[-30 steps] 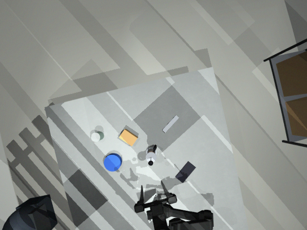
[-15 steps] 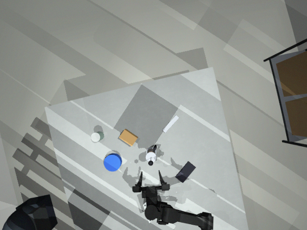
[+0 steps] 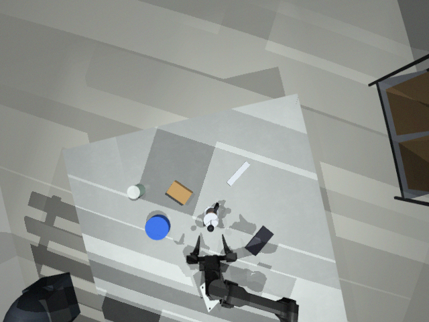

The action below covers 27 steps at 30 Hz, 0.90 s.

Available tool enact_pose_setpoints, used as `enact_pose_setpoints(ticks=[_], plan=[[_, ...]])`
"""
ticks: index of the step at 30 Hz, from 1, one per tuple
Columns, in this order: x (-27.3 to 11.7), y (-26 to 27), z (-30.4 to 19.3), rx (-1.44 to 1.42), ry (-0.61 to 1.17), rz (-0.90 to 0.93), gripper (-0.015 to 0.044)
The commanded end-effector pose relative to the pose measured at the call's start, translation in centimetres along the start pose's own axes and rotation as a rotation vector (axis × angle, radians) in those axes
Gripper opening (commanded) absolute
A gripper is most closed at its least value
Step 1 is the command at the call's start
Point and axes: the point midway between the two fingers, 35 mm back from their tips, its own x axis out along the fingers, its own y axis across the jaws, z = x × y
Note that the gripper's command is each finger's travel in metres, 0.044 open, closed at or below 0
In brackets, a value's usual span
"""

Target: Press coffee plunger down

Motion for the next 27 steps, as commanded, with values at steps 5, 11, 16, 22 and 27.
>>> enact_pose_setpoints(ticks=[5,11,16,22,27], plan=[[1.4,0.2,-0.3,-0.009,0.005,0.005,0.044],[2.4,0.1,-0.2,-0.009,0.002,0.003,0.044],[3.2,0.0,-0.2,-0.01,-0.003,0.0,0.044],[3.3,0.0,-0.2,-0.011,-0.004,0.0,0.0335],[3.3,0.0,-0.2,-0.011,-0.004,0.0,0.0204]])
